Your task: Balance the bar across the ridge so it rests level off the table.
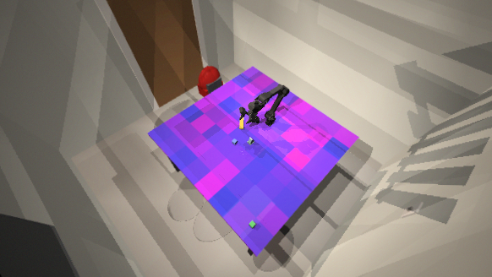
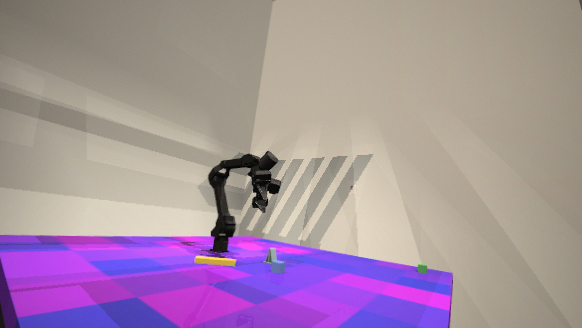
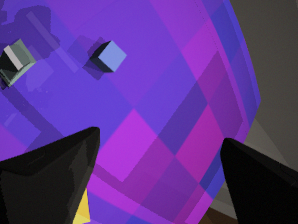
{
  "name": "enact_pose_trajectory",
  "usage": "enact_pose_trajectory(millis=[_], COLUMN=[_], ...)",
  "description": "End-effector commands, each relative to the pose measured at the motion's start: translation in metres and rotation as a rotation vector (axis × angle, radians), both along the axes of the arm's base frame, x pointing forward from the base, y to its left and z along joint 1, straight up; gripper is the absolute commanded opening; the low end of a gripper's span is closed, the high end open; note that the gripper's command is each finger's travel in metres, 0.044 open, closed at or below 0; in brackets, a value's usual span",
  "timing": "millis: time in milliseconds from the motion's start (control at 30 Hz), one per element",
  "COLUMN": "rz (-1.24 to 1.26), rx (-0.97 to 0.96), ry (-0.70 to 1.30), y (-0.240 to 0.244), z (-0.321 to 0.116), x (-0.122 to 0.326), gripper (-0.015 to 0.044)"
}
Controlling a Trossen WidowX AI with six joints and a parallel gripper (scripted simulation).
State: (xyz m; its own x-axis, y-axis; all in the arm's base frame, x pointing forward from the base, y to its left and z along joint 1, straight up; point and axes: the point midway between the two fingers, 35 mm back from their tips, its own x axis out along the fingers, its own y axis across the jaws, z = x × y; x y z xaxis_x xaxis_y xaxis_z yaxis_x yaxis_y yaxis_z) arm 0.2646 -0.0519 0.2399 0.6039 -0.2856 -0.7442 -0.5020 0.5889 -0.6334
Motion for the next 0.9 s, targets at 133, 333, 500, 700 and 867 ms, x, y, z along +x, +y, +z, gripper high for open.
enact_pose_trajectory(millis=[133,333,500,700,867], rz=[-0.014,-0.026,-0.034,-0.041,-0.045], rx=[-0.012,-0.007,0.006,0.035,0.07], ry=[0.131,0.221,0.29,0.372,0.436], y=[-0.026,-0.045,-0.061,-0.078,-0.092], z=[-0.021,-0.036,-0.049,-0.063,-0.075], x=[-0.003,-0.009,-0.016,-0.026,-0.036], gripper=[0.0315,0.0315,0.0315,0.0315,0.0315])
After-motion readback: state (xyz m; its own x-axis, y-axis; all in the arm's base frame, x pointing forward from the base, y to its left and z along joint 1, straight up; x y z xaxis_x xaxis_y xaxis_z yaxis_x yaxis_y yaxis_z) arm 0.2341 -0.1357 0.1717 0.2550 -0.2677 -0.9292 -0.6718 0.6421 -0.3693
